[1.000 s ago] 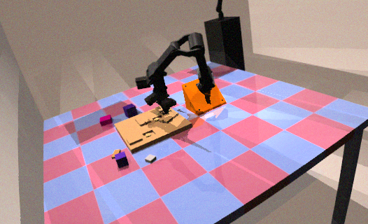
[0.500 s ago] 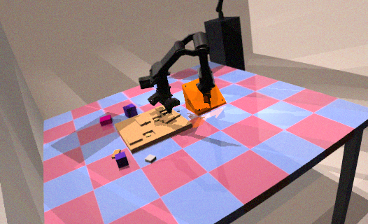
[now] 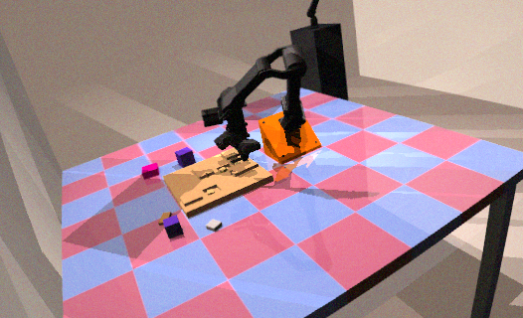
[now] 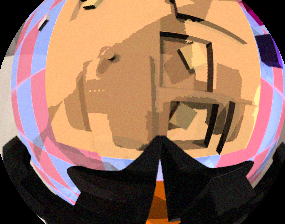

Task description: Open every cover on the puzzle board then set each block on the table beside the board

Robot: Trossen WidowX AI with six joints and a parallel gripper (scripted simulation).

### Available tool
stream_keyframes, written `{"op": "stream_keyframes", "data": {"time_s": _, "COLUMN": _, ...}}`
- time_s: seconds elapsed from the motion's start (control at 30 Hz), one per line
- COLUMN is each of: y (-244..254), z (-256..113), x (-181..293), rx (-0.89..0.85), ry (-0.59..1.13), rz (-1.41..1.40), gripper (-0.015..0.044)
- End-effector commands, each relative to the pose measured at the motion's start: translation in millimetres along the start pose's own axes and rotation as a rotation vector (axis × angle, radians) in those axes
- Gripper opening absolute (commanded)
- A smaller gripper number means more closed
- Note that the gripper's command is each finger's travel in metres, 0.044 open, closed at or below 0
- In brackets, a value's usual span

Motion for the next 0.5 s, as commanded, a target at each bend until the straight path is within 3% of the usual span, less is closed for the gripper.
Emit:
{"op": "stream_keyframes", "data": {"time_s": 0.0, "y": 4.9, "z": -0.5, "x": 1.8, "rx": -0.006, "ry": -0.001, "rz": 0.004, "gripper": 0.0}}
{"op": "stream_keyframes", "data": {"time_s": 0.47, "y": 3.5, "z": -17.6, "x": 0.8, "rx": -0.002, "ry": -0.001, "rz": 0.005, "gripper": 0.0}}
Point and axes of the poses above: the point midway between the two fingers, 35 mm back from their tips, its own z axis out along the fingers, its own y axis across the jaws, x = y × z, the point moved 6 cm from there along -z, back along the fingers, and after that the axes turned 13 degrees about -z, right-handed, at the moved point
